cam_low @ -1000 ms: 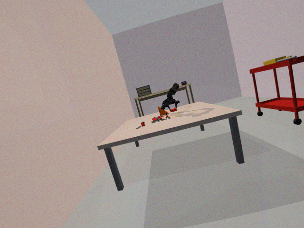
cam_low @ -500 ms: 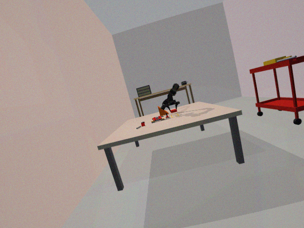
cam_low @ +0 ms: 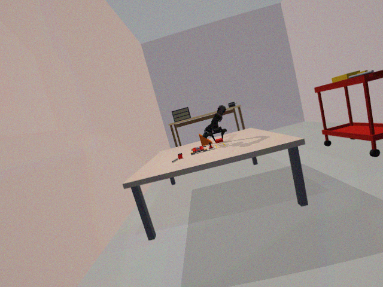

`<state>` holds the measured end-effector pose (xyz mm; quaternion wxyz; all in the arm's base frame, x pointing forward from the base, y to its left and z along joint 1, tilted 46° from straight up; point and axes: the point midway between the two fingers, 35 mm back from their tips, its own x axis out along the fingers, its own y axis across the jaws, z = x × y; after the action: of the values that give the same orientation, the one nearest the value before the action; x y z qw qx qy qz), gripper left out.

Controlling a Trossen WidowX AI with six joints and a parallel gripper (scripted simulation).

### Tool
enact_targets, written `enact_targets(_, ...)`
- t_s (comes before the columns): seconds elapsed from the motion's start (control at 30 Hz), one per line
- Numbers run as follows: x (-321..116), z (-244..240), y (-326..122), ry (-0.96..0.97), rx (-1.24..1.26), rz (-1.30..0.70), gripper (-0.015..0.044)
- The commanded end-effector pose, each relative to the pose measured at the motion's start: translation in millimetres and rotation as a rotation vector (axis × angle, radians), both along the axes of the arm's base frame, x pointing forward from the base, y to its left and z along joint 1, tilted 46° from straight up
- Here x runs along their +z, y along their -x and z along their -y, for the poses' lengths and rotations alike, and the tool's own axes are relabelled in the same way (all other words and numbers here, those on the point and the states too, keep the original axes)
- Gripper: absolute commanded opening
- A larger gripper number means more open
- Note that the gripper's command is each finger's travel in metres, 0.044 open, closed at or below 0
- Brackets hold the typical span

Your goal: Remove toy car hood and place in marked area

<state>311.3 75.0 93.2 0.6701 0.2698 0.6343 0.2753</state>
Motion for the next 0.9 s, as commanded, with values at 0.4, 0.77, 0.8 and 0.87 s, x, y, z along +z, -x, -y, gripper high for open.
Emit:
enact_targets(0.4,-8.3,-9.0,1.7,-0.006,-0.004,-0.006,0.0)
enact_targets(0.77,-11.6,-12.8,2.2,-0.007,-0.004,-0.006,0.0)
enact_targets(0.8,-11.8,-13.1,2.1,-0.007,-0.004,-0.006,0.0)
enact_targets(0.87,-12.4,-13.7,2.1,-0.007,-0.004,-0.006,0.0)
